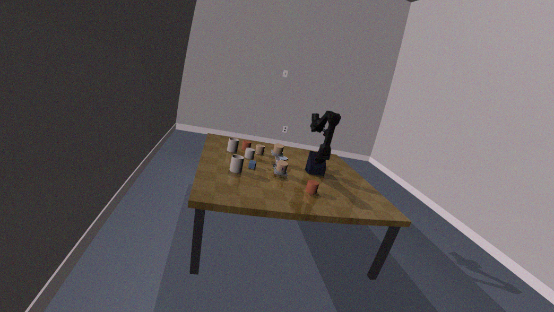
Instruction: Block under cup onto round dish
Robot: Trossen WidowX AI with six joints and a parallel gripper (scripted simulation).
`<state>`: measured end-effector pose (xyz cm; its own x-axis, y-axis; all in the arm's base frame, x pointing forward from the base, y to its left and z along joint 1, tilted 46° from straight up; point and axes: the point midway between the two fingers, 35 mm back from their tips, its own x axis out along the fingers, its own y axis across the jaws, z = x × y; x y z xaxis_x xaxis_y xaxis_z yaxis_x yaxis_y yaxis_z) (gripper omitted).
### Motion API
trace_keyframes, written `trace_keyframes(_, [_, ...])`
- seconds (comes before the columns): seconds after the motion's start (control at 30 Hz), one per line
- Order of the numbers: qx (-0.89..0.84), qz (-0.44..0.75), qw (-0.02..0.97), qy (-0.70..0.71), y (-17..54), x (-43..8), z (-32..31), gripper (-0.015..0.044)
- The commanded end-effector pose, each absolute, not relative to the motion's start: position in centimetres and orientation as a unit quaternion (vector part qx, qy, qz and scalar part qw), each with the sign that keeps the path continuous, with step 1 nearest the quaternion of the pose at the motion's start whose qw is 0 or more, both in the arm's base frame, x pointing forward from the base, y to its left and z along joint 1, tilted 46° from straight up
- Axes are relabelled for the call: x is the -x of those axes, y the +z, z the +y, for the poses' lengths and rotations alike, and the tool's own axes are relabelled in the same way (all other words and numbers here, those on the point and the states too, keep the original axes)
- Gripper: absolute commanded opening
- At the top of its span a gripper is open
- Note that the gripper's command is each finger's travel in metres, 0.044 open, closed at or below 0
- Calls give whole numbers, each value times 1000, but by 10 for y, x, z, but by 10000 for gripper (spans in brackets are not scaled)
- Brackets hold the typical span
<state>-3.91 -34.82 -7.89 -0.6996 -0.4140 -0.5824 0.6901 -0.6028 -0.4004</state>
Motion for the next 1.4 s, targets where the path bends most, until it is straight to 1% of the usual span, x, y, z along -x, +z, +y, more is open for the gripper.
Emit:
trace_keyframes(0.0, [-239,351,352,-834,-79,26,-348,440])
trace_keyframes(0.37, [-282,458,445,-716,-80,-14,-335,440])
trace_keyframes(0.7, [-311,532,525,-587,-74,-51,-311,440])
trace_keyframes(1.03, [-330,580,600,-441,-60,-87,-277,440])
trace_keyframes(1.37, [-342,596,668,-286,-37,-121,-236,440])
